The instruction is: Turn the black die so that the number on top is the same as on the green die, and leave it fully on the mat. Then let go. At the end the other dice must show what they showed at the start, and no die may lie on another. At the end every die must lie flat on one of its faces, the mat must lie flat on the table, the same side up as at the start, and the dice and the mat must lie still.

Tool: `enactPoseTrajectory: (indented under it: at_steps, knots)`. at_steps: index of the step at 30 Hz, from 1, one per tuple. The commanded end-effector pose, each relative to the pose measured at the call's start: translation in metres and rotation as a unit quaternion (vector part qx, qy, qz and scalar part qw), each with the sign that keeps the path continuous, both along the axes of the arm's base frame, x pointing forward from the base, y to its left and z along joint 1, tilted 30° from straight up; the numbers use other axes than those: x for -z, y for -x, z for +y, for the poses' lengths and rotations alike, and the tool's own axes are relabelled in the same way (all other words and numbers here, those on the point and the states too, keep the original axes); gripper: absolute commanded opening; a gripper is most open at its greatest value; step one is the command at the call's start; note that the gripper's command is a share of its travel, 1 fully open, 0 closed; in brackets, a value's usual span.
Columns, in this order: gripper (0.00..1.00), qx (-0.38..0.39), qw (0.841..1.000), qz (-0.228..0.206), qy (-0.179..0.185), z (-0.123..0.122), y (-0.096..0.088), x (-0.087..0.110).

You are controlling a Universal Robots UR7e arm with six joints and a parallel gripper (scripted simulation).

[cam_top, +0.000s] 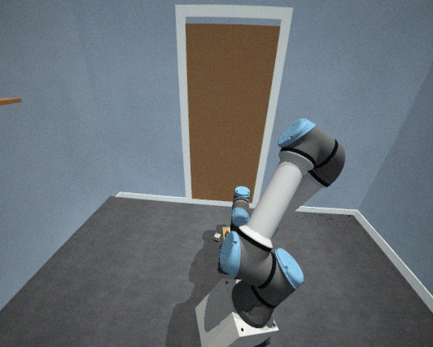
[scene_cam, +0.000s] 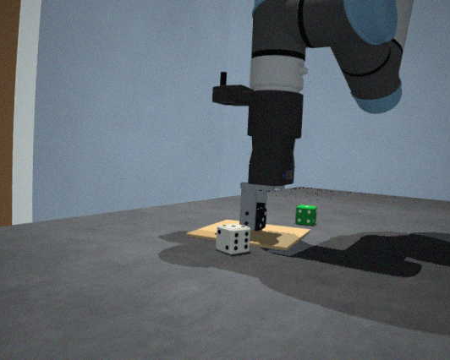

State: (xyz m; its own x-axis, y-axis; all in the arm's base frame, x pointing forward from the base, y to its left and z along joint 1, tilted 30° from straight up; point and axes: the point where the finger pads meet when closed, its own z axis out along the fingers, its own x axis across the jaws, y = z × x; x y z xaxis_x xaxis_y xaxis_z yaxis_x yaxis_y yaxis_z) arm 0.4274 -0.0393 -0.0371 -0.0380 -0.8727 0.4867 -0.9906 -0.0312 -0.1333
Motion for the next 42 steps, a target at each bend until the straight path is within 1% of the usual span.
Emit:
enactPoseTrajectory:
  at_steps: [1,42]
  knots:
    - [0.57,0.000,1.000,-0.001,0.000,0.0002,-0.0003,-0.0004]
    - [0.57,0.000,1.000,-0.001,0.000,-0.0018,-0.0008,0.0030]
